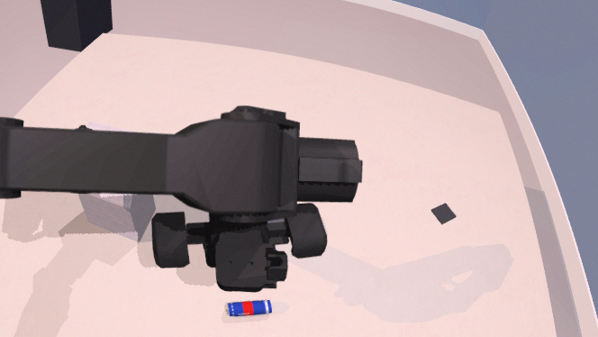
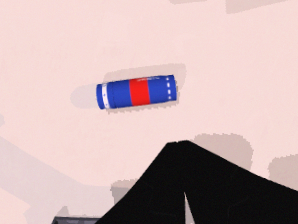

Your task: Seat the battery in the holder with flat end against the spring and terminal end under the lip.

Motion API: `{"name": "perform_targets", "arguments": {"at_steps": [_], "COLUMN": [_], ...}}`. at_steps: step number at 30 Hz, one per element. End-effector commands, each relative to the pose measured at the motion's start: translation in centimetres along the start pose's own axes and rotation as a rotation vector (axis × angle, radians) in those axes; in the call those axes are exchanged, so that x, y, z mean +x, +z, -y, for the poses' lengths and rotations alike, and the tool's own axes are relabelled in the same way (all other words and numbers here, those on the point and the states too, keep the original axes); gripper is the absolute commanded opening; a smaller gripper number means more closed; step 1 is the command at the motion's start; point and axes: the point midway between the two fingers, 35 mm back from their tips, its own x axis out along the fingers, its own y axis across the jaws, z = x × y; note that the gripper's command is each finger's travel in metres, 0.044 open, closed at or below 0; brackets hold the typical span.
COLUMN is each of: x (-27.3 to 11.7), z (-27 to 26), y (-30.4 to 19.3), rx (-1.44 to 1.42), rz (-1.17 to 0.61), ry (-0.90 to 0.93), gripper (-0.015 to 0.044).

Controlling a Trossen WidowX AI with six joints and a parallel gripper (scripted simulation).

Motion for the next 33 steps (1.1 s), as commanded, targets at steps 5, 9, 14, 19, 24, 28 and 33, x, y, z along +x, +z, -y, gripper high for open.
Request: {"name": "perform_targets", "arguments": {"at_steps": [5,9,14,19,24,28,33], "x": [0.0,0.8,2.6,4.3,6.0,6.3,6.3], "z": [0.0,-0.4,-1.1,-1.6,-2.0,-2.0,-2.0], "y": [0.0,0.0,0.1,0.1,0.2,0.2,0.2], "rx": [0.000,-0.214,-0.646,-1.079,-1.461,-1.555,-1.555], "rz": [0.000,-0.001,-0.002,0.001,0.004,0.005,0.005], "ry": [0.000,0.002,0.005,0.007,0.005,0.004,0.004], "gripper": [0.0000,0.0105,0.0233,0.0233,0.0233,0.0233,0.0233]}}
